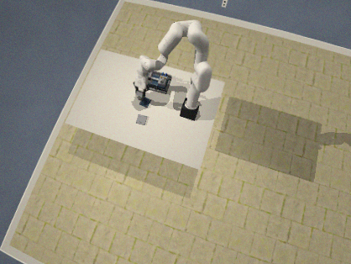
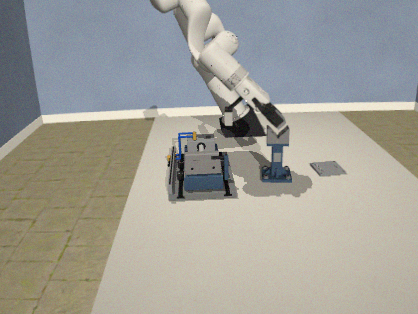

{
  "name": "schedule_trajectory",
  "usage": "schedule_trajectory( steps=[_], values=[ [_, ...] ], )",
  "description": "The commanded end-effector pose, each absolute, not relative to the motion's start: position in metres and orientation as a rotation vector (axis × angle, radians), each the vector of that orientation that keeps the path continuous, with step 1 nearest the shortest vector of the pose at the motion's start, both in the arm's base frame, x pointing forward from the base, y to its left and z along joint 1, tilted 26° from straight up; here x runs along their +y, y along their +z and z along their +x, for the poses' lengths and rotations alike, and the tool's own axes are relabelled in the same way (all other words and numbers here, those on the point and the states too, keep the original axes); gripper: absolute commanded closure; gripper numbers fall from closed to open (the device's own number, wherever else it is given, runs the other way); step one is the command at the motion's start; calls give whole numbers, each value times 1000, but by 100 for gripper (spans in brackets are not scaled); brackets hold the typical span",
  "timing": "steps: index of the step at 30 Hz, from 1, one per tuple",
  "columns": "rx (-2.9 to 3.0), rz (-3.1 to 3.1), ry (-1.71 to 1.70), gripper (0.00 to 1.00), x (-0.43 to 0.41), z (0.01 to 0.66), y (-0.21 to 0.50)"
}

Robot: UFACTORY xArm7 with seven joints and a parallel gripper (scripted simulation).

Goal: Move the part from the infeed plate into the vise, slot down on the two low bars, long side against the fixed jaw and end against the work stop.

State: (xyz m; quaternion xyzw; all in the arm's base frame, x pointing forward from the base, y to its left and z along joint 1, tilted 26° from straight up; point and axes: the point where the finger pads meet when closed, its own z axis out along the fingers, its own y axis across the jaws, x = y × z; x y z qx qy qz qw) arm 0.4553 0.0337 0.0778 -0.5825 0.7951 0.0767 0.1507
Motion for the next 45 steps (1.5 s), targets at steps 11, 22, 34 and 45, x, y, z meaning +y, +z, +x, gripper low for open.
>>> schedule_trajectory(
  steps=[11, 22, 34, 45],
  values=[
    [2279, -1674, 218, 100, 34, 457, 78],
    [2279, -1674, 218, 100, 33, 457, 76],
    [2279, -1674, 218, 100, 31, 457, 73],
    [2279, -1674, 218, 100, 29, 457, 70]
  ],
)
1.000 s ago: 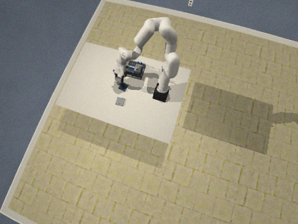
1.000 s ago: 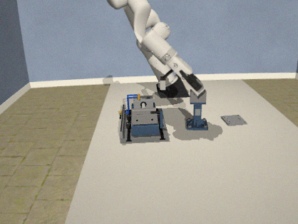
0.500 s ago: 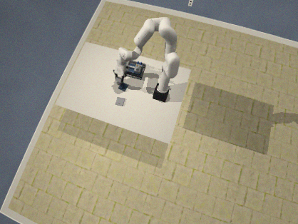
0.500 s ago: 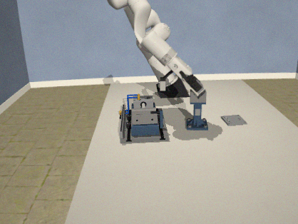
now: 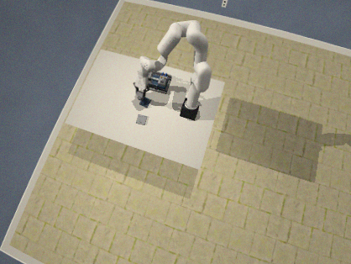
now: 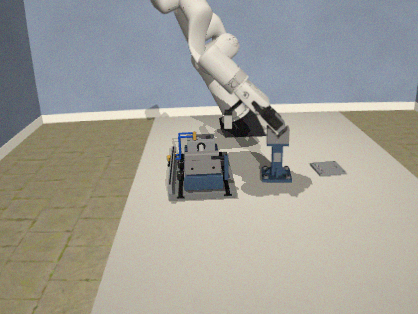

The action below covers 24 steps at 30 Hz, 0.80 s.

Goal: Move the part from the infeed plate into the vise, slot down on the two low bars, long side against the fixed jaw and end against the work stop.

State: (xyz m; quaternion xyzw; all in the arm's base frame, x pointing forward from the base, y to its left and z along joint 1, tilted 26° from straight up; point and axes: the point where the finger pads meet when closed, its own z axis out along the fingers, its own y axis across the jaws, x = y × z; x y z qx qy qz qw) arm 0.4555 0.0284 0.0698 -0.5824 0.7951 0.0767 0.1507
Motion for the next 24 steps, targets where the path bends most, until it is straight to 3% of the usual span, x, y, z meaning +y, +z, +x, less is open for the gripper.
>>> schedule_trajectory(
  steps=[1, 24],
  values=[
    [2279, -1674, 218, 100, 29, 457, 70],
    [2279, -1674, 218, 100, 24, 457, 63]
  ],
)
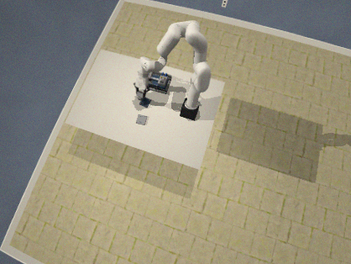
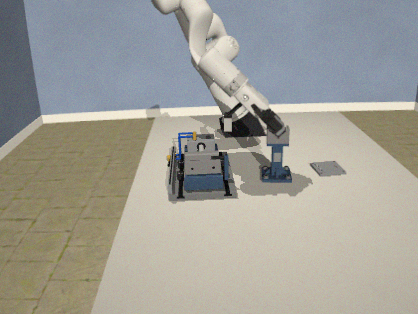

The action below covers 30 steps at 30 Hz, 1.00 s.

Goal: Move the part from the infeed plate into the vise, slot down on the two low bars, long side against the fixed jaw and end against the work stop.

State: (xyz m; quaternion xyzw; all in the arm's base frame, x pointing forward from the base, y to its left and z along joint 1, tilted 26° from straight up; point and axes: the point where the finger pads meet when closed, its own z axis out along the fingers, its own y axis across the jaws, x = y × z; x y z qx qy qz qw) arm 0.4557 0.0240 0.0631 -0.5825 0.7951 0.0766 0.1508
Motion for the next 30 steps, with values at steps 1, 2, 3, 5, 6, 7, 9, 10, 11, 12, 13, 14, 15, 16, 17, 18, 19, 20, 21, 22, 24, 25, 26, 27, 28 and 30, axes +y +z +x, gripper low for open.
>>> schedule_trajectory(
  steps=[1, 2, 3, 5, 6, 7, 9, 10, 11, 12, 13, 14, 15, 16, 17, 18, 19, 20, 21, 22, 24, 25, 26, 27, 28, 30],
  values=[
    [2279, -1674, 218, 100, 24, 457, 63],
    [2279, -1674, 218, 100, 24, 457, 63],
    [2279, -1674, 218, 100, 24, 457, 62],
    [2279, -1674, 218, 100, 23, 457, 62],
    [2279, -1674, 218, 100, 23, 457, 62],
    [2279, -1674, 218, 100, 23, 457, 61],
    [2279, -1674, 218, 100, 23, 457, 61],
    [2279, -1674, 218, 100, 22, 457, 61],
    [2279, -1674, 218, 100, 22, 457, 61],
    [2279, -1674, 218, 100, 22, 457, 61],
    [2279, -1674, 218, 100, 22, 457, 60],
    [2279, -1674, 218, 100, 22, 457, 60],
    [2279, -1674, 218, 100, 22, 457, 60],
    [2279, -1674, 218, 100, 22, 457, 60],
    [2279, -1674, 218, 100, 22, 457, 60],
    [2279, -1674, 218, 100, 22, 457, 59],
    [2279, -1674, 218, 100, 22, 457, 59],
    [2279, -1674, 218, 100, 21, 457, 59],
    [2279, -1674, 218, 100, 21, 457, 59],
    [2279, -1674, 218, 100, 21, 457, 59],
    [2279, -1674, 218, 100, 21, 457, 59],
    [2279, -1674, 218, 100, 21, 457, 58],
    [2279, -1674, 218, 100, 21, 457, 58],
    [2279, -1674, 218, 100, 21, 457, 58],
    [2279, -1674, 218, 100, 21, 457, 58],
    [2279, -1674, 218, 100, 21, 457, 58]
  ],
)
